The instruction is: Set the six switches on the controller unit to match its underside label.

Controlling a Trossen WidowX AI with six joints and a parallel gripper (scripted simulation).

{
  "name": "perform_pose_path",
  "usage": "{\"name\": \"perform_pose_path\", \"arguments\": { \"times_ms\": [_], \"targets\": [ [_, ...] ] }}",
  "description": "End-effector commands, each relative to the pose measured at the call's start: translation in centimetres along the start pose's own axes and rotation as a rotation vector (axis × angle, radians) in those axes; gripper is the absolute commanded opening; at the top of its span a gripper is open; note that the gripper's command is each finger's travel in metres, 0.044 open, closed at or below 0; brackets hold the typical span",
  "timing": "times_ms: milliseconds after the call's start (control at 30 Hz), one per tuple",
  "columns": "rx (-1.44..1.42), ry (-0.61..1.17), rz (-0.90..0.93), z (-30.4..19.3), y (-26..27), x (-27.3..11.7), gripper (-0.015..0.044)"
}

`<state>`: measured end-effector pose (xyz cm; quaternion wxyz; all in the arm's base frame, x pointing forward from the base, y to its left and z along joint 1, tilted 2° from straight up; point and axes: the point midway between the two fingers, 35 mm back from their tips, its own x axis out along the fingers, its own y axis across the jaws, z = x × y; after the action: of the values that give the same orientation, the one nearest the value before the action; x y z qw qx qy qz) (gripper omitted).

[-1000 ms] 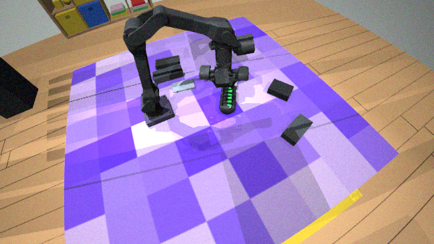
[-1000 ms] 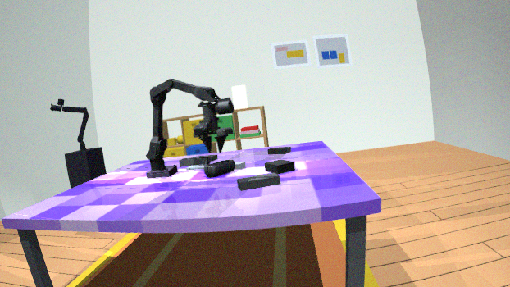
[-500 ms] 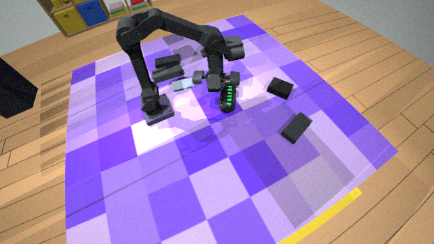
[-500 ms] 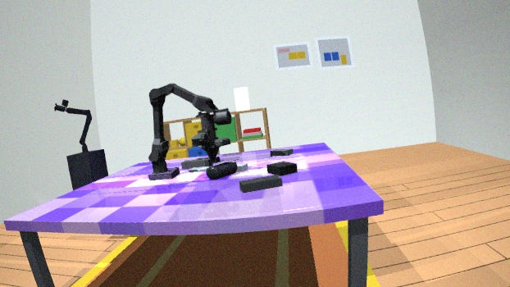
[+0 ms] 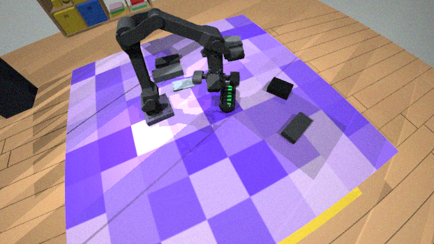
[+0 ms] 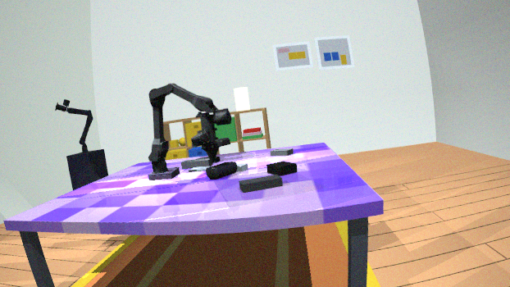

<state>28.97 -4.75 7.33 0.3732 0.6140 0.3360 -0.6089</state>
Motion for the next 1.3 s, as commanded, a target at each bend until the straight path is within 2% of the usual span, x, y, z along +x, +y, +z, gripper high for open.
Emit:
{"name": "perform_pose_path", "arguments": {
  "times_ms": [0, 67, 133, 267, 467, 867, 1267],
  "targets": [
    [0.001, -0.001, 0.001, 0.0, 0.1, 0.0, 0.0000],
    [0.000, 0.000, 0.000, 0.0, 0.0, 0.0, 0.0000],
    [0.000, 0.000, 0.000, 0.0, 0.1, -0.8, 0.0053],
    [0.000, 0.000, 0.000, 0.0, 0.0, -4.8, 0.0157],
    [0.000, 0.000, 0.000, 0.0, 0.0, -5.0, 0.0315],
    [0.000, 0.000, 0.000, 0.0, 0.0, -5.0, 0.0000],
    [0.000, 0.000, 0.000, 0.0, 0.0, -5.0, 0.0000]
  ]
}}
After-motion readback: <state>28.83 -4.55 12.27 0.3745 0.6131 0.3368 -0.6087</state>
